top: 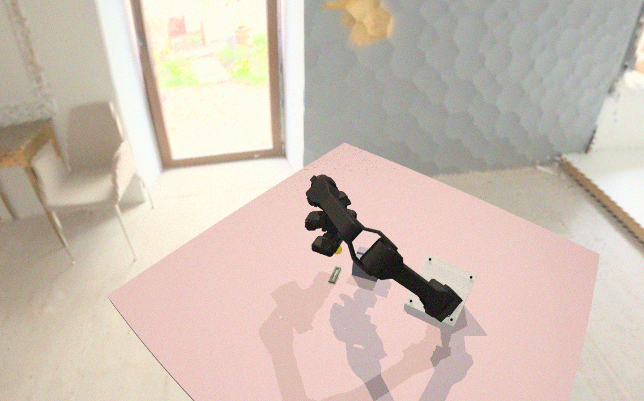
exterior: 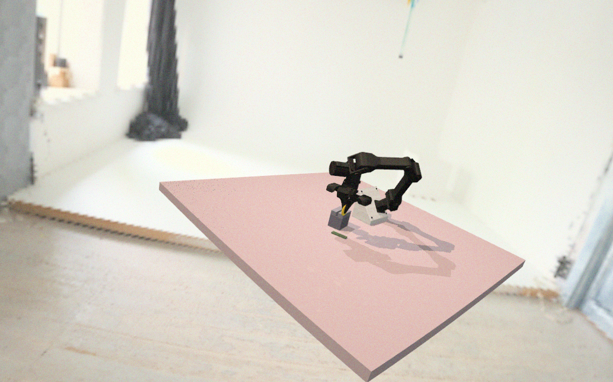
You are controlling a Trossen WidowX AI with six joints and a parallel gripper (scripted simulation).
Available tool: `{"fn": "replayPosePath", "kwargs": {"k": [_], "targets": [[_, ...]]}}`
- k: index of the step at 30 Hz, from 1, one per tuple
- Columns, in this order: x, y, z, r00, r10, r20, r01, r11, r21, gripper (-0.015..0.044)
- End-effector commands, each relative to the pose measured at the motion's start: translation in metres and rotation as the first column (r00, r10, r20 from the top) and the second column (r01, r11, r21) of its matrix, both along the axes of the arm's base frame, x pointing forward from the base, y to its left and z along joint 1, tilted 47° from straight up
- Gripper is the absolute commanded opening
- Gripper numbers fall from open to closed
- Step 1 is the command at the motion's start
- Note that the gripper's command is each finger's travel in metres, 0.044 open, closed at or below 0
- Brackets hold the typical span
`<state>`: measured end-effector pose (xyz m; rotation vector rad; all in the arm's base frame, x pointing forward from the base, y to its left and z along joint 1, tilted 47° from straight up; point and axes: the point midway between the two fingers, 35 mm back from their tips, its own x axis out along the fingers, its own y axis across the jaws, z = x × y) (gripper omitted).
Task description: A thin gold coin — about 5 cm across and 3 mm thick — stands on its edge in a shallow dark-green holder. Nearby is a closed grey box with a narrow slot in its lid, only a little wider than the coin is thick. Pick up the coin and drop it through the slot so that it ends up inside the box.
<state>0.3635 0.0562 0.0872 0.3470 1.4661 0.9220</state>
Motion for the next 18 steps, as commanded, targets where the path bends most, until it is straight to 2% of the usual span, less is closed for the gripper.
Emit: {"fn": "replayPosePath", "kwargs": {"k": [1,18], "targets": [[0.0,0.0,0.0,0.999,0.036,0.034,-0.036,0.999,0.006,0.0],[-0.02,-0.026,-0.019,0.999,0.036,0.035,-0.036,0.999,-0.001,0.0]]}}
